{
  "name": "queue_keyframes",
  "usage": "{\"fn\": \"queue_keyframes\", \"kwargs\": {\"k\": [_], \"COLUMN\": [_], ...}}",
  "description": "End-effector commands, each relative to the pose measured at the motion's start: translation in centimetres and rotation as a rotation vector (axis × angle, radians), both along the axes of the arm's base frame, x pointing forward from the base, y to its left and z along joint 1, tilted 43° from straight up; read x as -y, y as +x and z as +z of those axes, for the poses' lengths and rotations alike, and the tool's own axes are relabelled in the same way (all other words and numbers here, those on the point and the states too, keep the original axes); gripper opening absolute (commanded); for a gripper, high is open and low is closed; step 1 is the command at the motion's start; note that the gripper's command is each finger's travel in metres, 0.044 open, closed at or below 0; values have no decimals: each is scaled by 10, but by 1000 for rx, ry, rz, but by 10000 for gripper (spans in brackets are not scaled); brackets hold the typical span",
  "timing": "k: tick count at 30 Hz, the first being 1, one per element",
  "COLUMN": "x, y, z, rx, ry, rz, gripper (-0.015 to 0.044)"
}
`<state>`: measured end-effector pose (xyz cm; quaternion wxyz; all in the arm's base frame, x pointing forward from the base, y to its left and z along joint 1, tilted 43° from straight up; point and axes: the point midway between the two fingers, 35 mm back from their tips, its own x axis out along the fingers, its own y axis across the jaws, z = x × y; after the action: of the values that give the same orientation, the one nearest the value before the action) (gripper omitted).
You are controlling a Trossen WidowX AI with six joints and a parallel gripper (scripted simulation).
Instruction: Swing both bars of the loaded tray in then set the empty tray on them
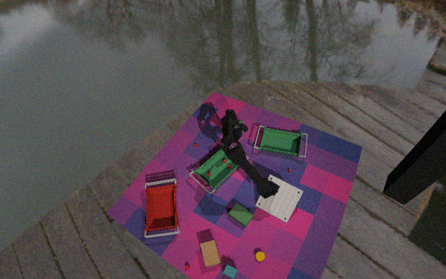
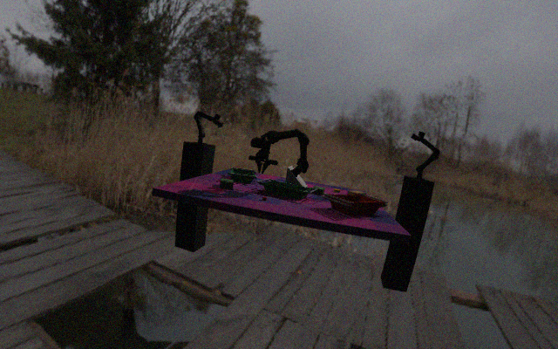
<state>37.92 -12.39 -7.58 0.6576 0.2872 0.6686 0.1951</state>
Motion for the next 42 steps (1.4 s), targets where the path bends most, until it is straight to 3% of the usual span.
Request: {"fn": "queue_keyframes", "kwargs": {"k": [1, 23, 42], "x": [-17, -58, -68], "y": [5, 3, 9], "z": [2, -42, 13], "rx": [-27, -26, -27], "ry": [33, 36, 37], "rz": [61, 61, 61], "gripper": [88, 88, 88]}}
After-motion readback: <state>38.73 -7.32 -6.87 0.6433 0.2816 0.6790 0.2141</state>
